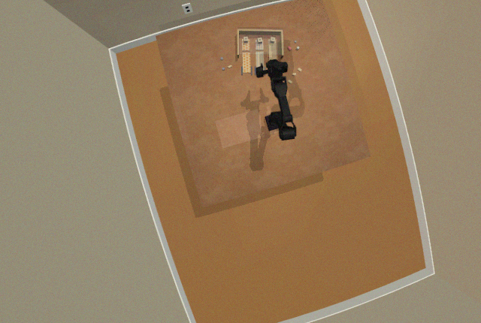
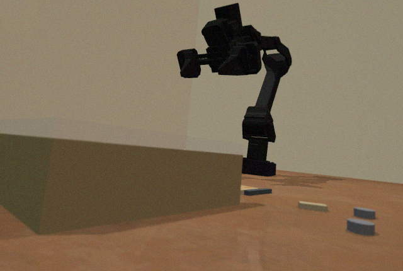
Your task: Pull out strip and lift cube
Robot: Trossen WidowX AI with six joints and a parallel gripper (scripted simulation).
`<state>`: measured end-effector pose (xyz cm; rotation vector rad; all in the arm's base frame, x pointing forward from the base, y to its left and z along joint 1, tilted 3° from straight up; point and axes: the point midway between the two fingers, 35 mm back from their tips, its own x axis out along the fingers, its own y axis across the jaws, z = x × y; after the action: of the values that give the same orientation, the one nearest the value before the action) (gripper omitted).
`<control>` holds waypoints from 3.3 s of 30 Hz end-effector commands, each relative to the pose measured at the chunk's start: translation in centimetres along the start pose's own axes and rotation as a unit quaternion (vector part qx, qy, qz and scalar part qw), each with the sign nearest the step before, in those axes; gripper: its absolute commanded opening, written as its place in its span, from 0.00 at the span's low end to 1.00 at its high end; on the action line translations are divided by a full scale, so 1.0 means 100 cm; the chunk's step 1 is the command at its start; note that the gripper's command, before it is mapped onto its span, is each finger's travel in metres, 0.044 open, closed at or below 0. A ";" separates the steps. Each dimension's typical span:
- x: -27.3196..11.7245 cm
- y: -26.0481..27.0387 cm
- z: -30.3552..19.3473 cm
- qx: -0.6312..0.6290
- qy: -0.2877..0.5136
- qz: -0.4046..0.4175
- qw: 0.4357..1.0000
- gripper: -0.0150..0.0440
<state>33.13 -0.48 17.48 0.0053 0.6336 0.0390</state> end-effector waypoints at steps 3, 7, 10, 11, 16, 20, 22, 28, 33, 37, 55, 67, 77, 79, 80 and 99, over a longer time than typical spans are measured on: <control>-0.002 0.004 -0.003 0.012 0.002 -0.004 1.000 0.93; 0.013 -0.005 -0.004 0.019 0.059 -0.013 0.998 0.75; 0.031 -0.016 -0.008 0.029 0.130 -0.023 0.991 0.62; 0.036 -0.020 -0.010 0.033 0.154 -0.026 0.987 0.58; 0.064 -0.037 -0.027 0.061 0.268 -0.036 0.961 0.35; 0.082 -0.051 -0.042 0.077 0.351 -0.042 0.932 0.25; 0.090 -0.059 -0.049 0.083 0.391 -0.043 0.916 0.25; 0.106 -0.078 -0.059 0.088 0.454 -0.042 0.886 0.25; 0.107 -0.078 -0.061 0.088 0.454 -0.042 0.886 0.25; 0.111 -0.078 -0.066 0.088 0.454 -0.042 0.886 0.25; 0.129 -0.077 -0.090 0.088 0.454 -0.042 0.886 0.25; 0.139 -0.076 -0.107 0.088 0.454 -0.042 0.886 0.25; 0.144 -0.075 -0.118 0.088 0.454 -0.042 0.886 0.25; 0.144 -0.075 -0.118 0.088 0.454 -0.042 0.886 0.25; 0.144 -0.075 -0.118 0.088 0.454 -0.042 0.886 0.25; 0.144 -0.075 -0.118 0.088 0.454 -0.042 0.886 0.25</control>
<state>37.97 -7.42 -0.67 0.1478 1.5806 -0.1040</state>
